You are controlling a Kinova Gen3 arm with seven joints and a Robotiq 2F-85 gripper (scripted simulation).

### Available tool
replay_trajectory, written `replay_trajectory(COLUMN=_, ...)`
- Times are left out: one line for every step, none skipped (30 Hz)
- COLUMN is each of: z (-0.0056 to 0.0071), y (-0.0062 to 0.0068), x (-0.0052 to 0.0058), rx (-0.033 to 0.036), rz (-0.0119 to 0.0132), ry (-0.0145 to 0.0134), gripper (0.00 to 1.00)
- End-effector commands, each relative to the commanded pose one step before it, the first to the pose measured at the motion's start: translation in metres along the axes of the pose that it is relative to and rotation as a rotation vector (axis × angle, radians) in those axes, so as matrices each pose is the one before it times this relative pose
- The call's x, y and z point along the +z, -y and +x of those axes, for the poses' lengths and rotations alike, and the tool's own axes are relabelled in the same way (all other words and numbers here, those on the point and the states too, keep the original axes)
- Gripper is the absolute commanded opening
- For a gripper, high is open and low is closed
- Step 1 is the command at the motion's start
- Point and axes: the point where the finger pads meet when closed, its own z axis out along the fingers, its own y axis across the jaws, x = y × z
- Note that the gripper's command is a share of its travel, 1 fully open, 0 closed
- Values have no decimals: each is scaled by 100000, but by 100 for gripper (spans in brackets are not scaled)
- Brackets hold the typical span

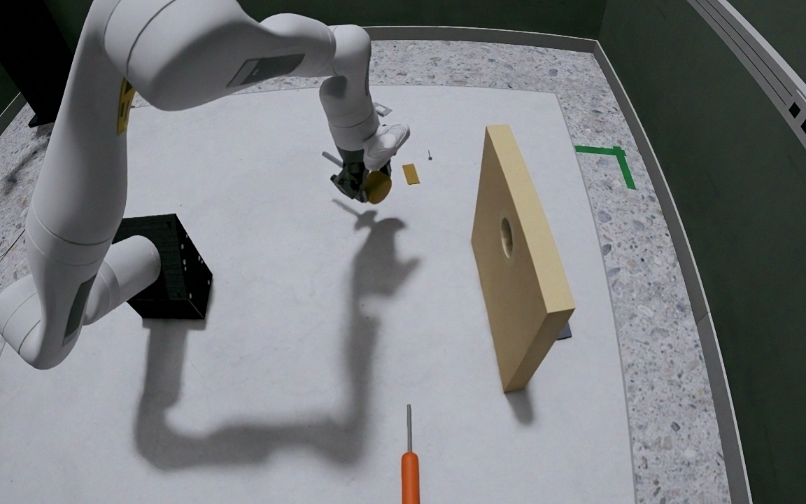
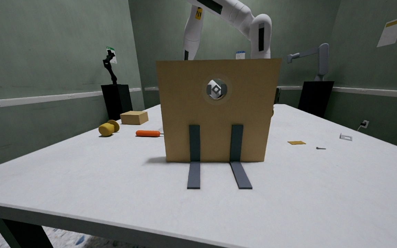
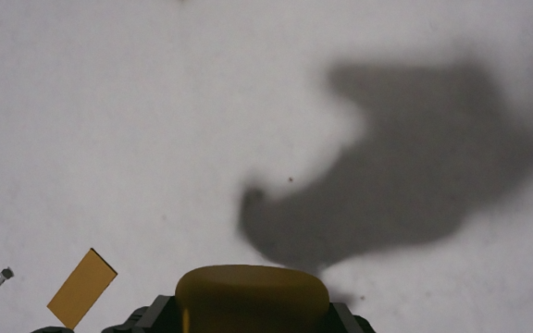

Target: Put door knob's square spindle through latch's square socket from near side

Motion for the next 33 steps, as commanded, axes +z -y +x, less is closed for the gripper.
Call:
replay_trajectory(z=3, y=87, x=-110, rx=488, rz=202, ry=-72, gripper=63)
replay_trajectory(z=6, y=-5, x=-3, rx=523, rz=-50, ry=-45, gripper=63)
replay_trajectory(z=8, y=-7, x=-4, rx=723, rz=-68, ry=-63, gripper=63)
replay_trajectory(z=10, y=-9, x=-6, rx=932, rz=-87, ry=-82, gripper=63)
replay_trajectory(z=12, y=-10, x=-7, rx=1142, rz=-104, ry=-101, gripper=63)
replay_trajectory(z=15, y=-11, x=-9, rx=1345, rz=-120, ry=-121, gripper=63)
replay_trajectory(z=17, y=-12, x=-10, rx=1534, rz=-133, ry=-140, gripper=63)
replay_trajectory(z=19, y=-13, x=-12, rx=1705, rz=-144, ry=-157, gripper=63)
replay_trajectory(z=21, y=-13, x=-14, rx=1851, rz=-151, ry=-173, gripper=63)
replay_trajectory(z=23, y=-13, x=-15, rx=1969, rz=-154, ry=-186, gripper=63)
replay_trajectory(z=24, y=-12, x=-17, rx=2057, rz=-154, ry=-197, gripper=63)
replay_trajectory(z=25, y=-11, x=-18, rx=2110, rz=-151, ry=-204, gripper=63)
replay_trajectory(z=25, y=-10, x=-19, rx=2129, rz=-145, ry=-209, gripper=63)
replay_trajectory(z=25, y=-9, x=-20, rx=2113, rz=-137, ry=-209, gripper=63)
replay_trajectory(z=0, y=0, x=0, rx=0, rz=0, ry=0, gripper=63)
replay_trajectory(z=0, y=0, x=0, rx=0, rz=0, ry=0, gripper=63)
replay_trajectory(z=25, y=-7, x=-20, rx=2061, rz=-126, ry=-205, gripper=63)
replay_trajectory(z=24, y=-6, x=-20, rx=1976, rz=-114, ry=-198, gripper=63)
replay_trajectory(z=22, y=-4, x=-19, rx=1859, rz=-102, ry=-188, gripper=63)
replay_trajectory(z=21, y=-3, x=-19, rx=1713, rz=-89, ry=-174, gripper=63)
replay_trajectory(z=342, y=-104, x=-223, rx=580, rz=-29, ry=-59, gripper=63)
replay_trajectory(z=472, y=-142, x=-305, rx=0, rz=0, ry=0, gripper=63)
replay_trajectory(z=401, y=-121, x=-259, rx=0, rz=0, ry=0, gripper=63)
replay_trajectory(z=328, y=-99, x=-212, rx=0, rz=0, ry=0, gripper=63)
replay_trajectory(z=254, y=-77, x=-164, rx=0, rz=0, ry=0, gripper=63)
replay_trajectory(z=184, y=-55, x=-119, rx=0, rz=0, ry=0, gripper=63)
replay_trajectory(z=120, y=-36, x=-78, rx=0, rz=0, ry=0, gripper=63)
replay_trajectory(z=66, y=-20, x=-43, rx=0, rz=0, ry=0, gripper=63)
replay_trajectory(z=26, y=-8, x=-17, rx=0, rz=0, ry=0, gripper=63)
replay_trajectory(z=4, y=-1, x=-3, rx=0, rz=0, ry=0, gripper=63)
replay_trajectory(z=0, y=0, x=0, rx=14, rz=-1, ry=-1, gripper=63)
replay_trajectory(z=0, y=0, x=0, rx=0, rz=0, ry=0, gripper=63)
replay_trajectory(z=0, y=0, x=0, rx=0, rz=0, ry=0, gripper=63)
